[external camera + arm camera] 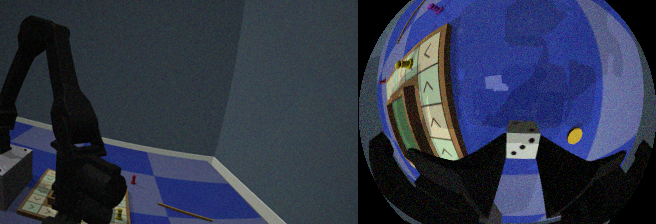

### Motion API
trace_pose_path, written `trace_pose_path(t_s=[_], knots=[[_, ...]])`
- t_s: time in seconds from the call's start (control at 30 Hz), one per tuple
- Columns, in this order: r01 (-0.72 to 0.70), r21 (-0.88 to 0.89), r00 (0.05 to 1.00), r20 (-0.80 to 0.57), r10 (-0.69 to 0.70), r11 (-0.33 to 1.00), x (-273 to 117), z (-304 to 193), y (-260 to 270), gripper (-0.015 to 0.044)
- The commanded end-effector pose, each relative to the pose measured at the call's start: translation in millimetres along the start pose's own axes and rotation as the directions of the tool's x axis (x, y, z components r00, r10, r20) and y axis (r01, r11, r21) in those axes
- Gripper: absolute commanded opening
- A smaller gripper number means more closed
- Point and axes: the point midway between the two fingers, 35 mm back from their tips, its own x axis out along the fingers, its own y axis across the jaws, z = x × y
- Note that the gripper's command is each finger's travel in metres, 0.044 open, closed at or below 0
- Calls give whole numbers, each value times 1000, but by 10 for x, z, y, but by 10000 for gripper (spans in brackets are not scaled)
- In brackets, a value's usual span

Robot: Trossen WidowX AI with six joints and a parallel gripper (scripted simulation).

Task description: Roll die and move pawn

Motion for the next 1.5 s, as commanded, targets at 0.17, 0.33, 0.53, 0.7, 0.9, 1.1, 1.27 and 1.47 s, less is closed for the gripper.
trace_pose_path(t_s=[0.17,0.33,0.53,0.7,0.9,1.1,1.27,1.47], knots=[[9,6,1000,19,-9,1000,-809,10,-42,0],[9,6,1000,18,-9,1000,-1145,-54,-18,0],[8,4,1000,19,-8,1000,-1138,-42,24,0],[6,-9,1000,20,-5,1000,-1089,26,328,0],[2,-25,1000,21,-2,1000,-1026,67,704,0],[-1,-40,1000,21,2,999,-960,60,1071,0],[-4,-53,1000,21,5,999,-903,19,1366,0],[-8,-69,1000,20,9,998,-832,-70,1702,0]])
